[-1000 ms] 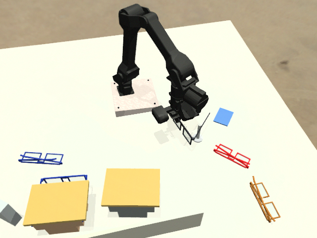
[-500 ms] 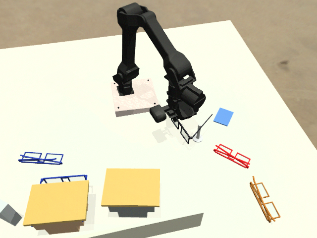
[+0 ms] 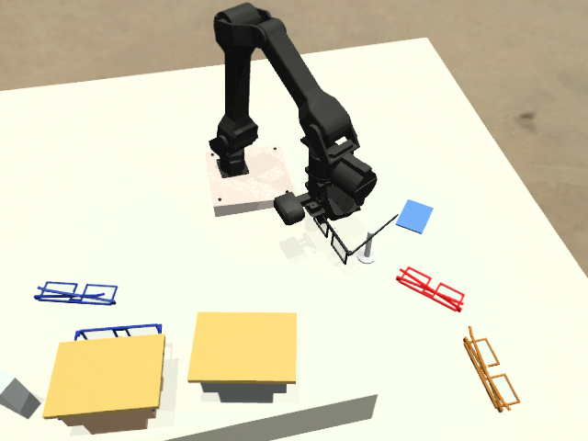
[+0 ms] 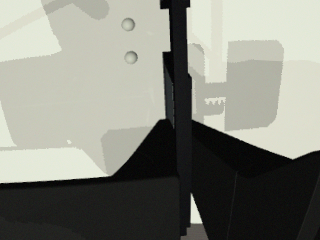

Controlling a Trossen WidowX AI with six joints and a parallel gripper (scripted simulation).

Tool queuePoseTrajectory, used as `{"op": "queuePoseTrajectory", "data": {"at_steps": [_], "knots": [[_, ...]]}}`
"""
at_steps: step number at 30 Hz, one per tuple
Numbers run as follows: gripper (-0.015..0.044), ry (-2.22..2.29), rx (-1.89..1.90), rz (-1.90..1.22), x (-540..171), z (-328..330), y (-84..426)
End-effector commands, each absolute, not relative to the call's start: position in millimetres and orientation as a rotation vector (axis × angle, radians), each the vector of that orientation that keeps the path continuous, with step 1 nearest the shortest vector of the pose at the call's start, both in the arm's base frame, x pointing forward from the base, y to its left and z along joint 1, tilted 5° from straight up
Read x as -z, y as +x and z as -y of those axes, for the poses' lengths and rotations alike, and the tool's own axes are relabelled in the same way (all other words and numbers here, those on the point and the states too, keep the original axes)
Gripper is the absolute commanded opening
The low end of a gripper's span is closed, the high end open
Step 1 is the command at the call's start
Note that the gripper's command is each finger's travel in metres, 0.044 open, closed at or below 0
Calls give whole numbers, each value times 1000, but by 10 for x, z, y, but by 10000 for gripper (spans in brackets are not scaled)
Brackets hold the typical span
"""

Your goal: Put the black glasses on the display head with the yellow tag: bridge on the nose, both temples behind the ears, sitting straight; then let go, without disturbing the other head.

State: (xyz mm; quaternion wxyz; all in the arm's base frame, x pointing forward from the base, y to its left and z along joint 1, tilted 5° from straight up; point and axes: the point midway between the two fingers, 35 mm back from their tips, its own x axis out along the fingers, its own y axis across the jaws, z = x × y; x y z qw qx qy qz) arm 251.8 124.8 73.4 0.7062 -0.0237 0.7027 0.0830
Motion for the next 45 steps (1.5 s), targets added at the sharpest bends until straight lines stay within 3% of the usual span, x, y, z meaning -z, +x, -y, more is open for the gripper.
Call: {"op": "queuePoseTrajectory", "data": {"at_steps": [1, 45], "knots": [[0, -55, -188, -1565, -722, -1235, 2488], [0, -55, -188, -1566, -714, -1162, 2331]]}}
